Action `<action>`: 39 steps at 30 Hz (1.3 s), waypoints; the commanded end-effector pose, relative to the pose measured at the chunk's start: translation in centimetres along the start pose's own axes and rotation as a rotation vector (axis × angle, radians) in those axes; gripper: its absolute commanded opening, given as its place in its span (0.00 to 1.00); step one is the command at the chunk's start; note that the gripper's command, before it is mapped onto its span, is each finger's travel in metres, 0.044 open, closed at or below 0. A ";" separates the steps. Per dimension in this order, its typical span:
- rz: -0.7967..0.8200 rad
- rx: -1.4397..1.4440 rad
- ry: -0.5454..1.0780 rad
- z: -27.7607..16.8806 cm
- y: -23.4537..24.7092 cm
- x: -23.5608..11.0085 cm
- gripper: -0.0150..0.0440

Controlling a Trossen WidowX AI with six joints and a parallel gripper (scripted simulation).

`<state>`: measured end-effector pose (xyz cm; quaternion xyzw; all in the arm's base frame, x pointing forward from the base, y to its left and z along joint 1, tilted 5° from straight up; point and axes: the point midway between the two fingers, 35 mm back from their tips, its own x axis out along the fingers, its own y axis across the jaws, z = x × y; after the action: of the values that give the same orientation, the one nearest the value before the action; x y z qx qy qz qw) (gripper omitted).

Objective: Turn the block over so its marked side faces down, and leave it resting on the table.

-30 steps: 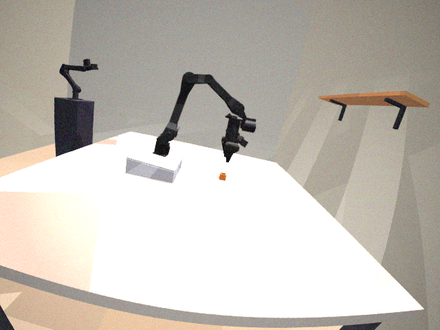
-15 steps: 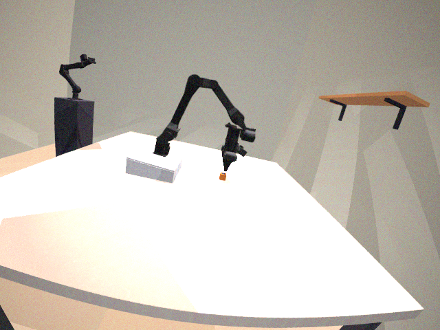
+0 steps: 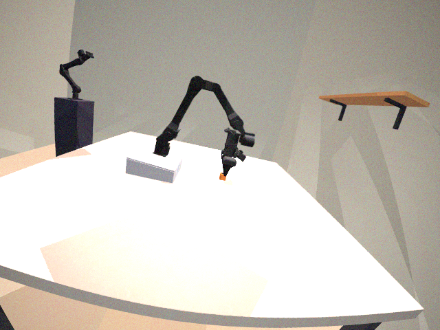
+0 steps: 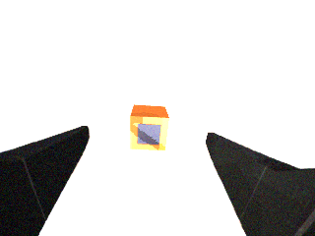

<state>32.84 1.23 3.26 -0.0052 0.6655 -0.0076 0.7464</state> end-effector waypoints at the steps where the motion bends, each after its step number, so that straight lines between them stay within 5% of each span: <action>1: -0.003 -0.003 0.009 -0.2 -0.1 0.9 1.00; 11: -0.003 -0.003 0.009 -0.3 -0.1 2.3 1.00; 23: -0.003 -0.003 0.009 -0.3 -0.1 2.3 0.47; 39: -0.003 -0.003 0.009 -0.3 -0.1 2.2 0.25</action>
<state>32.81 1.16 1.00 -0.0057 0.6689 -0.0081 0.7433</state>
